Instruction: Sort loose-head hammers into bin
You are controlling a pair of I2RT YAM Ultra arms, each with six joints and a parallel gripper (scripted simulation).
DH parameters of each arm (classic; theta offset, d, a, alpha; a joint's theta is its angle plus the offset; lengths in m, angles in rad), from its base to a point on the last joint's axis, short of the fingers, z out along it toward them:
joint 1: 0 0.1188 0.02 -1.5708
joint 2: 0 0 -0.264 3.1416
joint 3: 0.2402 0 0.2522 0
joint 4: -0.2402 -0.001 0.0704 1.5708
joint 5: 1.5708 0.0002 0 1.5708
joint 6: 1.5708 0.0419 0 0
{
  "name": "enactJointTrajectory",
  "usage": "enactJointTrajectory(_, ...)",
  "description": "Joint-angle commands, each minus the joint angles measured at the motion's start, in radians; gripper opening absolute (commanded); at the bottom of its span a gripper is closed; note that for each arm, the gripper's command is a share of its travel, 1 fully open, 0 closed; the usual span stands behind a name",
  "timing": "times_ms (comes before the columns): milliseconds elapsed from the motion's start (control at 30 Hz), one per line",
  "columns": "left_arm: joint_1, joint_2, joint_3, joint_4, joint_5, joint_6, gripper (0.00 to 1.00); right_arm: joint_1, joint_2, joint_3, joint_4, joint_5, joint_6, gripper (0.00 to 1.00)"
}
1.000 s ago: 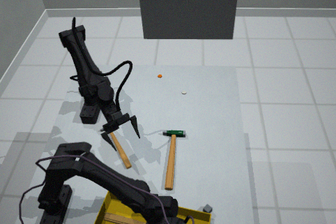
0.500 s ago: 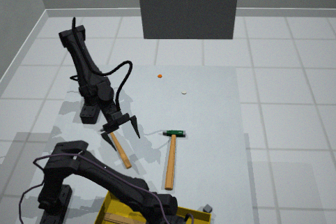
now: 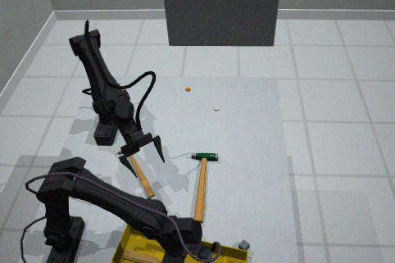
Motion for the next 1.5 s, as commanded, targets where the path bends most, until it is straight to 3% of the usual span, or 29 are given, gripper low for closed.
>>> enactJointTrajectory(0, -0.004, -0.025, 0.012, 0.022, -0.004, 0.001, 1.00, 0.005, -0.038, 0.026, -0.056, 0.006, 0.007, 1.00)
enactJointTrajectory(267, -0.004, -0.025, 0.012, 0.022, -0.004, 0.001, 1.00, 0.009, -0.003, 0.022, -0.040, 0.009, -0.006, 1.00)
enactJointTrajectory(400, 0.024, -0.017, 0.027, -0.065, -0.005, 0.000, 1.00, -0.005, -0.061, 0.024, 0.012, 0.006, -0.070, 1.00)
enactJointTrajectory(500, 0.113, 0.010, 0.037, -0.201, -0.010, -0.011, 1.00, -0.014, -0.115, 0.026, 0.039, -0.003, -0.107, 1.00)
enactJointTrajectory(567, 0.113, 0.010, 0.037, -0.201, -0.010, -0.011, 1.00, -0.014, -0.115, 0.026, 0.039, -0.003, -0.107, 1.00)
enactJointTrajectory(833, 0.419, 0.114, 0.121, -0.470, -0.005, -0.014, 1.00, -0.028, -0.153, 0.039, 0.046, -0.016, -0.122, 1.00)
enactJointTrajectory(1067, 0.586, 0.189, 0.183, -0.592, -0.003, -0.004, 1.00, -0.026, -0.153, 0.040, 0.046, -0.013, -0.121, 1.00)
enactJointTrajectory(1467, 0.627, 0.204, 0.204, -0.596, -0.005, 0.004, 1.00, -0.026, -0.153, 0.040, 0.046, -0.013, -0.121, 1.00)
